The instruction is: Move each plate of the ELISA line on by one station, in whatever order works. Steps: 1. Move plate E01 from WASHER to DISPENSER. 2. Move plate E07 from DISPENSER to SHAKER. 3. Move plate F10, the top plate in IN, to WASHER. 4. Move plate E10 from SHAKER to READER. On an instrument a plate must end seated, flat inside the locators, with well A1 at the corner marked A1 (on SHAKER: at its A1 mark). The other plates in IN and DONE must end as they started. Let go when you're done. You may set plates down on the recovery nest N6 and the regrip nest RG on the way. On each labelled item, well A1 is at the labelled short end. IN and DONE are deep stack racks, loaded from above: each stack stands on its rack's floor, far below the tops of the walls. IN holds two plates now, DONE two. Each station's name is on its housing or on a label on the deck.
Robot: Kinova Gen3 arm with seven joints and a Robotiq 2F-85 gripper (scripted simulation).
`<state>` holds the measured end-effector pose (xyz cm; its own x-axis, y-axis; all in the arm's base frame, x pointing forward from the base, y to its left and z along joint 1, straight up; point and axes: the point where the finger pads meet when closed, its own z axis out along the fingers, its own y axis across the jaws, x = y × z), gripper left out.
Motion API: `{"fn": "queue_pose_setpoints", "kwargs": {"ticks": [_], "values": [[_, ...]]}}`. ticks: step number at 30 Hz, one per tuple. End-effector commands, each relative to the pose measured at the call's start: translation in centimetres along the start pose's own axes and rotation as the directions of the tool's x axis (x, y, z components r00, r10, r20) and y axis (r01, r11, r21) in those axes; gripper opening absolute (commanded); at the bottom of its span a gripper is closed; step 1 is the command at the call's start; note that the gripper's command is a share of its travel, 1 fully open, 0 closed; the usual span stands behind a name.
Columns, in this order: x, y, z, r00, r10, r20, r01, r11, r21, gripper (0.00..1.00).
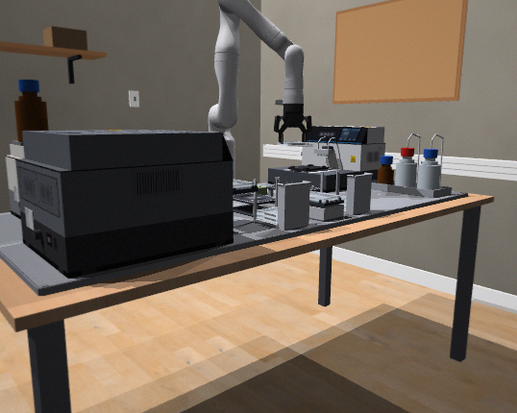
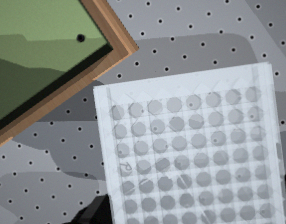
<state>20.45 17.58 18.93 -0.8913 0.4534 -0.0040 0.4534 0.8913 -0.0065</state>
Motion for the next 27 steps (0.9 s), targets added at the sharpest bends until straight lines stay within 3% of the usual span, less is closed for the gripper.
{"fn": "queue_pose_setpoints", "kwargs": {"ticks": [1, 27], "values": [[-0.4, -0.4, 0.0, 1.000, -0.001, -0.001, 0.001, 1.000, -0.001, 0.94], [-5.4, -6.2, 0.0, 0.974, -0.225, 0.000, 0.225, 0.974, -0.001, 0.94]]}}
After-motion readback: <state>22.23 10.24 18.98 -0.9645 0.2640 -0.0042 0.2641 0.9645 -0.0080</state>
